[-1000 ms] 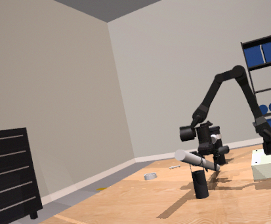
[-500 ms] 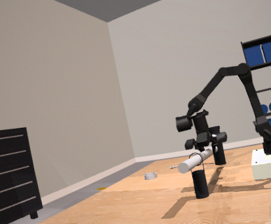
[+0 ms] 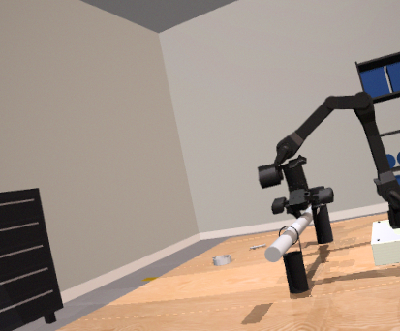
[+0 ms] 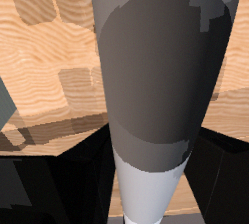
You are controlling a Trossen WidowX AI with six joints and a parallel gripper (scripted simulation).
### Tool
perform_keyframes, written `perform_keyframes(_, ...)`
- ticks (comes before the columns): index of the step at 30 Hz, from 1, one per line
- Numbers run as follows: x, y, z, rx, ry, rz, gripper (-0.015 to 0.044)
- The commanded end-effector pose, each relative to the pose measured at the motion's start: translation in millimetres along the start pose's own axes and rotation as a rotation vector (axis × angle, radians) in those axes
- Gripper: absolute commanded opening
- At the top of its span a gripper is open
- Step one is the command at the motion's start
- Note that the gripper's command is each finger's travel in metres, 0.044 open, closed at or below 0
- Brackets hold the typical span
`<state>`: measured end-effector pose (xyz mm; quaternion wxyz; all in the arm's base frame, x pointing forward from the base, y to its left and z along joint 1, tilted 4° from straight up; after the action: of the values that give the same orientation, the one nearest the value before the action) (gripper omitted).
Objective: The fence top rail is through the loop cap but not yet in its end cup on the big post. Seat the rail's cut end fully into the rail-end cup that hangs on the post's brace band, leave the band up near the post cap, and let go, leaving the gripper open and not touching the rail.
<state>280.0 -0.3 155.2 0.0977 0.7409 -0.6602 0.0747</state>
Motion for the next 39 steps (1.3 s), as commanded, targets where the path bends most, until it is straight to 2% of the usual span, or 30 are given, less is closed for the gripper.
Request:
perform_keyframes(1,0,0,0,0.000,-0.002,0.000,0.0000)
perform_keyframes(24,8,-6,-9,0.000,-0.002,0.000,0.0000)
perform_keyframes(39,24,-1,1,-0.012,-0.005,-0.009,0.0000)
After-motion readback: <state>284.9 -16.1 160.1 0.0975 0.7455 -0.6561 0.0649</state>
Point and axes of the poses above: the point midway between the two fingers, 35 mm back from their tips, its own z axis out along the fingers, its own y axis across the jaws, x = y × z, the point moved 8 cm from there along -z, back along the fingers, and after that the axes turned 8 degrees about -z, right-handed, at the moved point
